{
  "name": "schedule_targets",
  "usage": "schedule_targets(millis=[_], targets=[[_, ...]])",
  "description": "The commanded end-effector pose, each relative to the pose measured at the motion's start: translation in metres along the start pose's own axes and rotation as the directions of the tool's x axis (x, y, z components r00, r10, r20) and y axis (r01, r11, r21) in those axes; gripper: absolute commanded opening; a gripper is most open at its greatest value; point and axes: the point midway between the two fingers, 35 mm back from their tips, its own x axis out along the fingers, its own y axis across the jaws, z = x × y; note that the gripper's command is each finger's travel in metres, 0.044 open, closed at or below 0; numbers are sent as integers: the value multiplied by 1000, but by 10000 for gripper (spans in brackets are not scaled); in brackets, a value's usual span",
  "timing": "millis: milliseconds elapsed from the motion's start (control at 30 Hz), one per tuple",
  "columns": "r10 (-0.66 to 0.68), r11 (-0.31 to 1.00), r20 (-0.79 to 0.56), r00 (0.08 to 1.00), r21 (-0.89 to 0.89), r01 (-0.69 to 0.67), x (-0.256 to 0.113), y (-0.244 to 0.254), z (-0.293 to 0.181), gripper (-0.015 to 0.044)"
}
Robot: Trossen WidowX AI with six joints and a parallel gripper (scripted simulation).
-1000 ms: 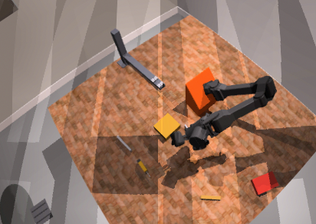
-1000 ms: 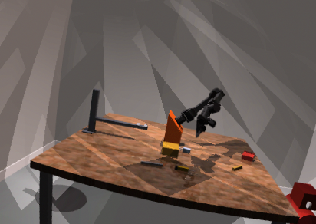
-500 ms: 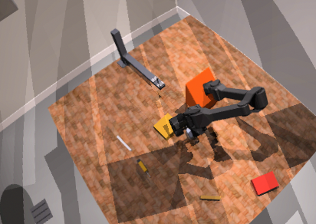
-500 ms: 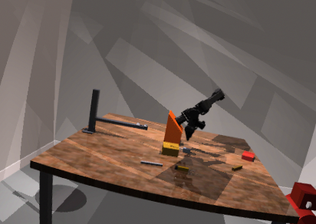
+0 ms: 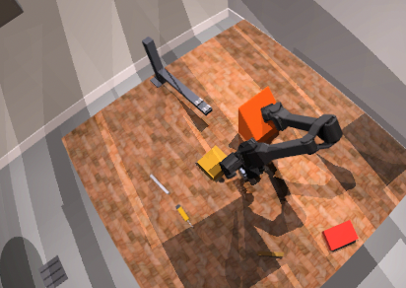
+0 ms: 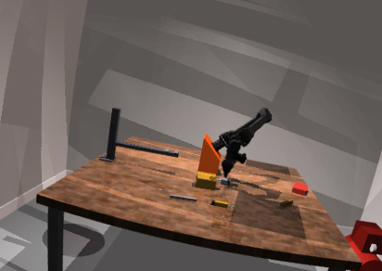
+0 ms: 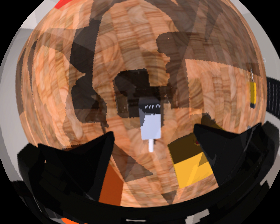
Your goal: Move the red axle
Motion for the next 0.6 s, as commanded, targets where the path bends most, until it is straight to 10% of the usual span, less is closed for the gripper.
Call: schedule_targets(millis=[0,567], targets=[[10,1000,5,1000,7,-10,10,3,0,440],[11,1000,4,1000,8,-11,32,3,0,440]])
